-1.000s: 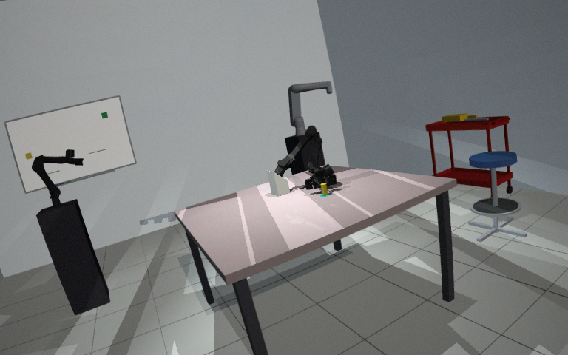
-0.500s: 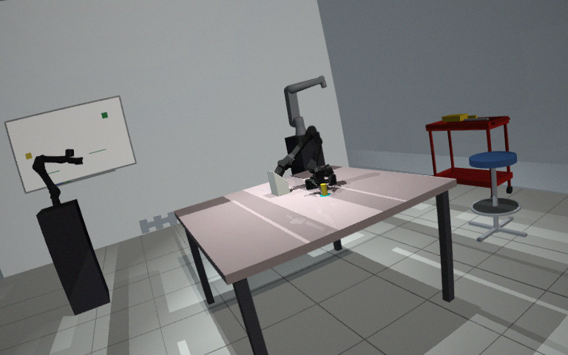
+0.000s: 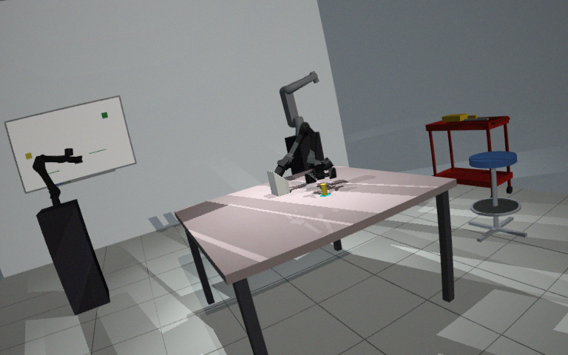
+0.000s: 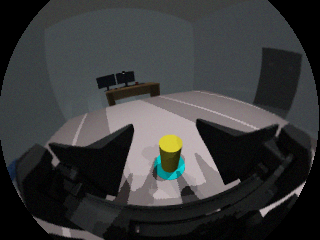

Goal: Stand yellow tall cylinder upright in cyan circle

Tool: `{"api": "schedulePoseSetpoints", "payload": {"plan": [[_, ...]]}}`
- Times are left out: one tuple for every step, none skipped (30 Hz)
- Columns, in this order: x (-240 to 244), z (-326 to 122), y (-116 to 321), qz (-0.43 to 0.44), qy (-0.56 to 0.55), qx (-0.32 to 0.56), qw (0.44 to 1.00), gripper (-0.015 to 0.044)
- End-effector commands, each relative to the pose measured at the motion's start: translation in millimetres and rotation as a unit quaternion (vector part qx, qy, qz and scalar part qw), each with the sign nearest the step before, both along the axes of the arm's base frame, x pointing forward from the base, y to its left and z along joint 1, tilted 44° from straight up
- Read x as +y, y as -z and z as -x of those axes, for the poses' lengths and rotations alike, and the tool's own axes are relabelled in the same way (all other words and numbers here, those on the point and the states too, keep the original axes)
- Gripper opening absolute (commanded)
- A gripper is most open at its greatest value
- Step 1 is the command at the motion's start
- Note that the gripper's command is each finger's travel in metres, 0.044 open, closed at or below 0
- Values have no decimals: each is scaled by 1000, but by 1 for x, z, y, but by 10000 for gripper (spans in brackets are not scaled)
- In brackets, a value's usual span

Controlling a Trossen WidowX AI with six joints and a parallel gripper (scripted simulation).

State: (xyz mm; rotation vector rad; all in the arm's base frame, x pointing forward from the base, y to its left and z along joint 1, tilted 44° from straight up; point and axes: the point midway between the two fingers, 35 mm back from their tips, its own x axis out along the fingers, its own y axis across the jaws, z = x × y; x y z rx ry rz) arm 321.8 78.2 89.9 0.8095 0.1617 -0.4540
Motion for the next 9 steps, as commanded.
{"api": "schedulePoseSetpoints", "payload": {"plan": [[-11,3,-10,2,0,1,1000,400],[-14,3,-13,2,0,1,1000,400],[-17,4,-16,2,0,0,1000,400],[-20,5,-19,2,1,0,1000,400],[-24,6,-22,2,1,-1,1000,400],[-27,7,-25,2,1,-1,1000,400],[-30,9,-28,2,1,-2,1000,400],[-33,10,-31,3,1,-3,1000,400],[-36,11,-33,3,1,-3,1000,400]]}}
